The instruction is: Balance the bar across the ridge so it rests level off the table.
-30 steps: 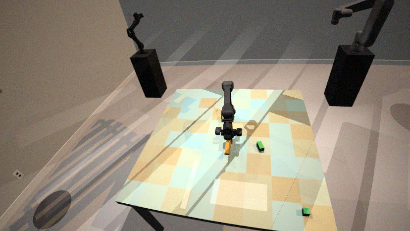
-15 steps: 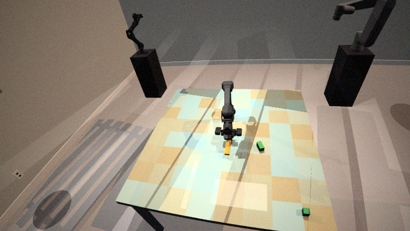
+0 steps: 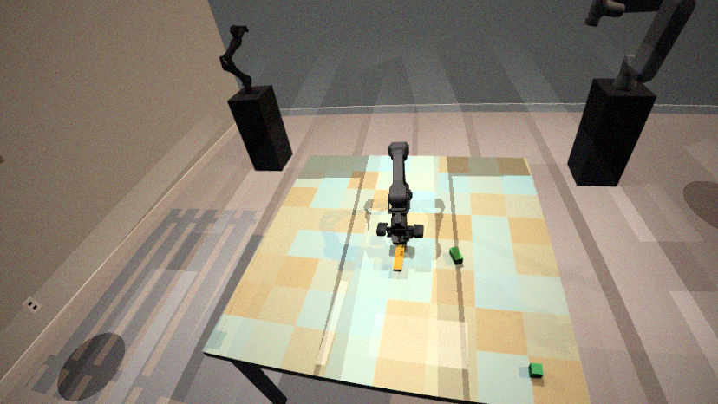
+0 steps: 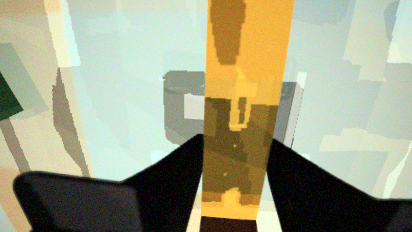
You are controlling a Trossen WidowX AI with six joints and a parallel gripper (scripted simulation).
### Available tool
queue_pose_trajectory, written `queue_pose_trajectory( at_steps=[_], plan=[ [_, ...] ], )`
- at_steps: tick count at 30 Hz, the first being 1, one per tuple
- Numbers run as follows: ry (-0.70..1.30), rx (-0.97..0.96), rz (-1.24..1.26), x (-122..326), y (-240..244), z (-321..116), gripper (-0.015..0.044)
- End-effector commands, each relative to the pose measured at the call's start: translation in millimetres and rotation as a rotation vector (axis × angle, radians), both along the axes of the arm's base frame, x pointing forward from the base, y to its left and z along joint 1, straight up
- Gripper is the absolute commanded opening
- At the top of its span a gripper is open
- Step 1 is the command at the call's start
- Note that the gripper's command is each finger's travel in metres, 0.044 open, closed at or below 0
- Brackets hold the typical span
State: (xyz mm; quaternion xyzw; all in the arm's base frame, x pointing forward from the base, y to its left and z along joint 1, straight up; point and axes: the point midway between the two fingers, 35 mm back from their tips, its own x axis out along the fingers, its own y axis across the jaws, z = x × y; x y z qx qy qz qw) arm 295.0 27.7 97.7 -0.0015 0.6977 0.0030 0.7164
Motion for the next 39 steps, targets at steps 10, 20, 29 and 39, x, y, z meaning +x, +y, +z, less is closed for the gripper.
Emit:
queue_pose_trajectory(
  at_steps=[10,20,29,39],
  plan=[
    [0.0,0.0,0.0,0.0,0.0,-0.1,0.0],
    [0.0,0.0,0.0,0.0,0.0,-0.1,0.0],
    [0.0,0.0,0.0,0.0,0.0,-0.1,0.0167],
    [0.0,0.0,0.0,0.0,0.0,-0.1,0.0167]
  ],
)
